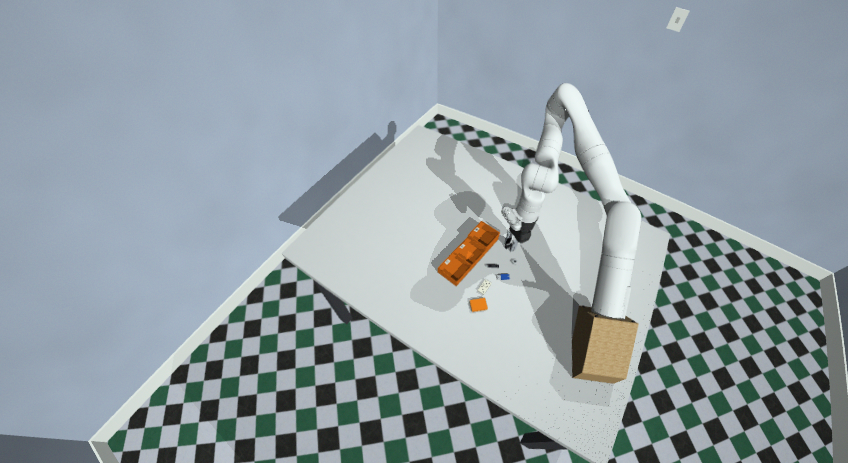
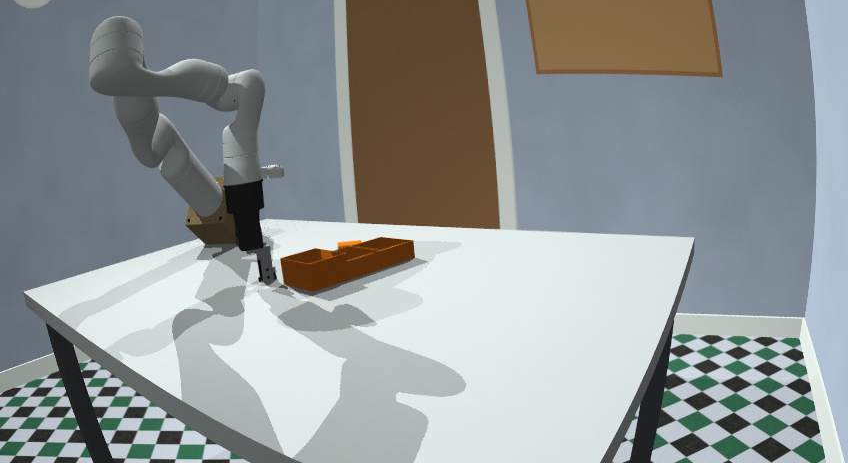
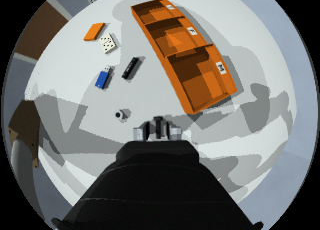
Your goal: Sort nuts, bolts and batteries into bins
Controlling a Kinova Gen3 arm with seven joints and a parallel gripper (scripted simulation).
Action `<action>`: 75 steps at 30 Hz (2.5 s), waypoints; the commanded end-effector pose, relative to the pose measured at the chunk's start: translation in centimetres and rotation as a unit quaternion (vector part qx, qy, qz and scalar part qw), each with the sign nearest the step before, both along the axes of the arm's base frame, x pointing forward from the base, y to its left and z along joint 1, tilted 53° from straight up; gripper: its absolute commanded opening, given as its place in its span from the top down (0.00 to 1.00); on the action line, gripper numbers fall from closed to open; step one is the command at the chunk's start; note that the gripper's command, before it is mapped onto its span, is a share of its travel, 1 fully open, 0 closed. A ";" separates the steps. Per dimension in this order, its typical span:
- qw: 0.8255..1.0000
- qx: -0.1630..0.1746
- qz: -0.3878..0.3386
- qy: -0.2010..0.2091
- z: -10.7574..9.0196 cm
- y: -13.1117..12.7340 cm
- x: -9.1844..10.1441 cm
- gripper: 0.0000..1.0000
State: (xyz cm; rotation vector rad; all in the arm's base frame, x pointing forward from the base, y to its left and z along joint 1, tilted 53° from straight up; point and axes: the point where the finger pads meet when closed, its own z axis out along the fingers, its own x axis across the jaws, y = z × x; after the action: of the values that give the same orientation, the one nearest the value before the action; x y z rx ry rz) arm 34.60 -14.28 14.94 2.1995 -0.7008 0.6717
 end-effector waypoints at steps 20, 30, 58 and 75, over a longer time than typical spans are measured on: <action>1.000 0.000 0.000 0.000 0.0 0.0 0.1 0.68; 1.000 0.000 0.000 0.000 0.0 0.0 0.1 0.68; 1.000 0.000 0.000 0.000 3.4 4.3 -1.3 0.68; 1.000 0.000 0.000 0.000 3.6 4.6 -1.4 0.38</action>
State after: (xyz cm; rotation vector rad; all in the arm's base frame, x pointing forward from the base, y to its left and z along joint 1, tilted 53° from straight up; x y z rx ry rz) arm 33.15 -9.75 18.53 2.1997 -0.7006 0.6697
